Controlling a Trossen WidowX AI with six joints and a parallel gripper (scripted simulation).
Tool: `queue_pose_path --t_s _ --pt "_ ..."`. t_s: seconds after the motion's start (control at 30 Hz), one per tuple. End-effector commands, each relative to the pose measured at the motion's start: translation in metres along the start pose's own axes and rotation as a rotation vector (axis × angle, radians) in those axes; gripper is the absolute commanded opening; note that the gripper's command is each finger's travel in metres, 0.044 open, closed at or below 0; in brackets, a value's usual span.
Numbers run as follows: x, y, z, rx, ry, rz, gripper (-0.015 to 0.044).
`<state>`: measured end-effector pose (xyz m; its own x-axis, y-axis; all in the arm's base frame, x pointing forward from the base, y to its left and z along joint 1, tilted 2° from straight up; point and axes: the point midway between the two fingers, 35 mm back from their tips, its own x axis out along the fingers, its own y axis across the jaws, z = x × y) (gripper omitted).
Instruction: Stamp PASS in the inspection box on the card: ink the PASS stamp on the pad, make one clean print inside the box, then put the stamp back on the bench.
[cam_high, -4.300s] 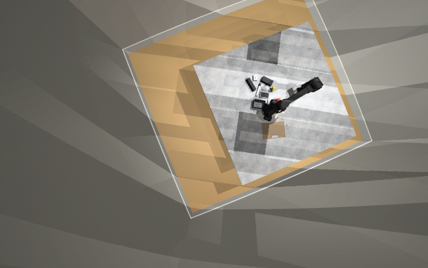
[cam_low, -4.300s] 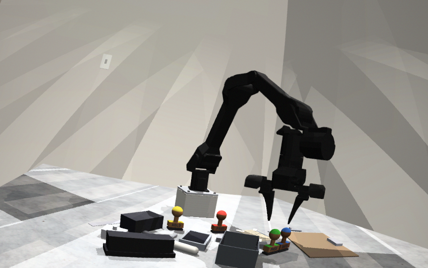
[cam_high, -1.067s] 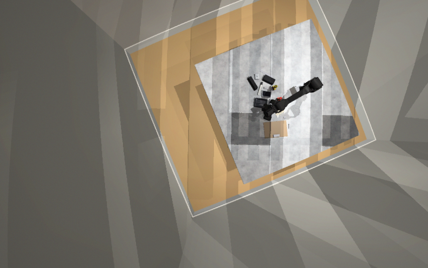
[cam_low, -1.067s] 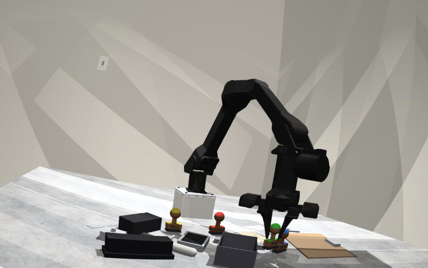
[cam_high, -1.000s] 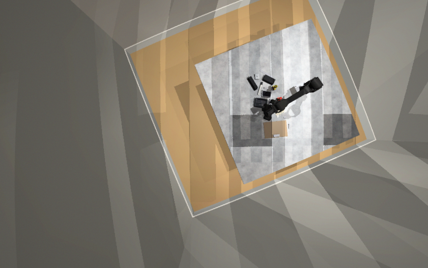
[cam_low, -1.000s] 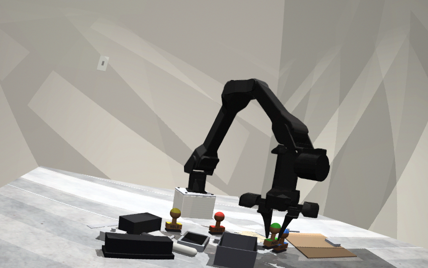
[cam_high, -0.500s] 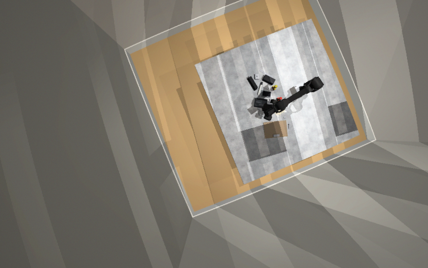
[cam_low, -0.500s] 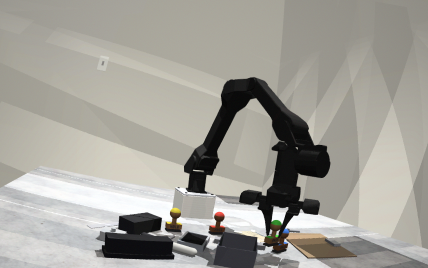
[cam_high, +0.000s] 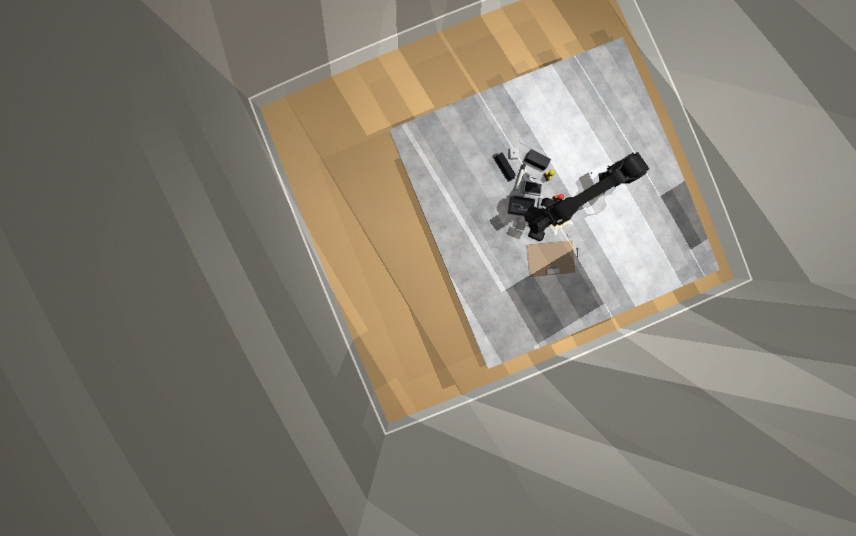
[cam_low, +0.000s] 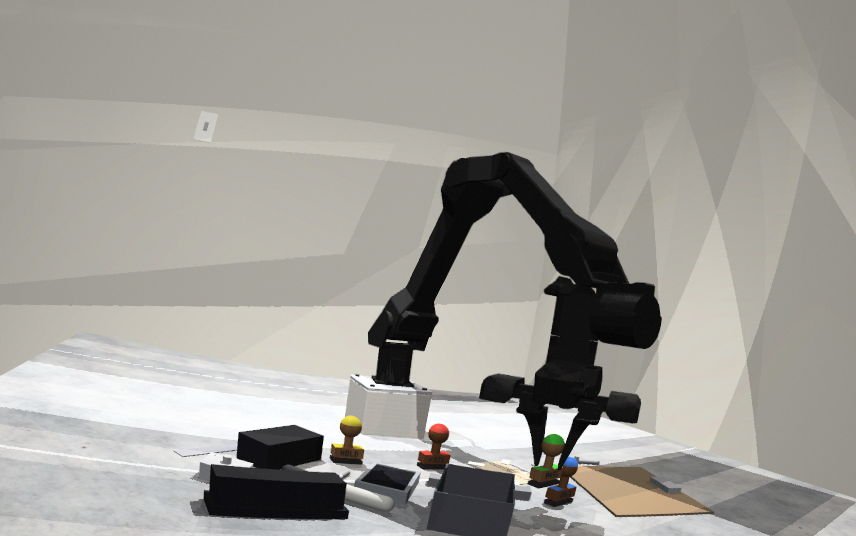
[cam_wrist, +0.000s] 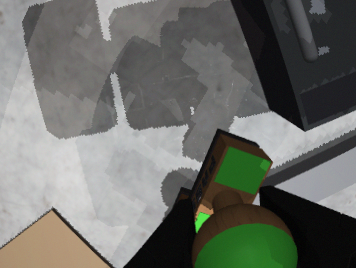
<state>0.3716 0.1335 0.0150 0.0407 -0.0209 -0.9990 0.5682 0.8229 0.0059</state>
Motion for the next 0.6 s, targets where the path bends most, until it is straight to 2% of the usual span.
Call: queue_pose_path --t_s 0.0,0.57 --pt "-0.0023 -0.0001 -0.0002 0.002 0.001 0.0 0.0" --pt "-0.0107 -0.0003 -0.0003 0.002 0.0 0.001 0.0"
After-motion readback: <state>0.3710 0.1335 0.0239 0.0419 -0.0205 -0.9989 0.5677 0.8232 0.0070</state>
